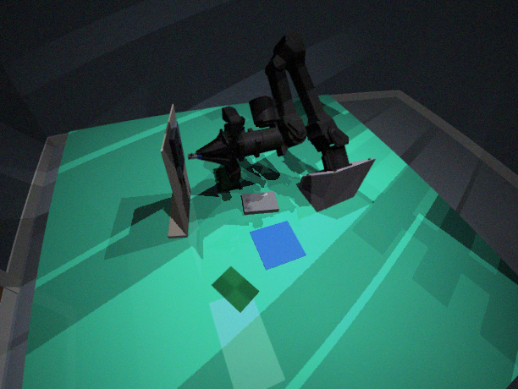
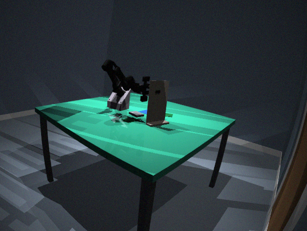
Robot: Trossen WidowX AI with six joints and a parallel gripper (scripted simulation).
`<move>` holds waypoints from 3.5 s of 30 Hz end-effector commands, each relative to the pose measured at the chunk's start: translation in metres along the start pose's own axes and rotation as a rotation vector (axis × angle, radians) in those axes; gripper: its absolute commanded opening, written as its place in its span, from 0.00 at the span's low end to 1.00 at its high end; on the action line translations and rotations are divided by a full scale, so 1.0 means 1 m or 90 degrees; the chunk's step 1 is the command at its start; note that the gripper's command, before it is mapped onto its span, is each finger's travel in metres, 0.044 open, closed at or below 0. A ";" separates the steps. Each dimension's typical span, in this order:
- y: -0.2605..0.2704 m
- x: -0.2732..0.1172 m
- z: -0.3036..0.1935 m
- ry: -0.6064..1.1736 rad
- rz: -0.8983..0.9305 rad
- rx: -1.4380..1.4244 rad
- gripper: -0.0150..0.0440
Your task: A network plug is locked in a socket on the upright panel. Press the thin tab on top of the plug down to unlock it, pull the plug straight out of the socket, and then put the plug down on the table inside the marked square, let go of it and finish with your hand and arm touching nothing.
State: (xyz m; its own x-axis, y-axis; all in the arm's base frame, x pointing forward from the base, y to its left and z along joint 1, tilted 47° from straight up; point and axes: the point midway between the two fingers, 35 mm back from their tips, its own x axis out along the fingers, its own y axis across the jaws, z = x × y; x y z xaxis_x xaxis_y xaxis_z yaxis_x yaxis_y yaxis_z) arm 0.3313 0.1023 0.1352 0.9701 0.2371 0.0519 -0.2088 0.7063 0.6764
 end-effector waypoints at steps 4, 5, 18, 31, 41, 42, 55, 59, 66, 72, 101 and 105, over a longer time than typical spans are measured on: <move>0.001 -0.005 -0.001 0.000 -0.002 0.004 0.25; 0.001 -0.006 -0.001 0.000 -0.002 0.004 0.25; 0.002 -0.014 -0.005 0.006 -0.008 0.004 0.25; 0.002 -0.022 -0.009 0.012 -0.013 0.004 0.25; 0.002 -0.029 -0.013 0.017 -0.017 0.004 0.25; 0.002 -0.029 -0.013 0.017 -0.018 0.004 0.25; 0.021 -0.033 -0.014 0.011 -0.011 -0.001 0.25; 0.030 -0.037 -0.014 0.007 -0.007 -0.001 0.25; 0.046 -0.044 -0.014 0.000 -0.001 0.002 0.25; 0.058 -0.051 -0.014 -0.006 0.004 0.005 0.25; -0.022 -0.065 -0.122 0.196 -0.285 0.012 0.25; -0.036 -0.073 -0.135 0.215 -0.334 0.002 0.25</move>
State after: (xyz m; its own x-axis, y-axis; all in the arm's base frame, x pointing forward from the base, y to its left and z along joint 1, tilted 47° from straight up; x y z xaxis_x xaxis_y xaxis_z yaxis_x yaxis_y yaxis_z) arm 0.2566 0.1521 0.0245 0.8769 0.0973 -0.4708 0.2303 0.7745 0.5891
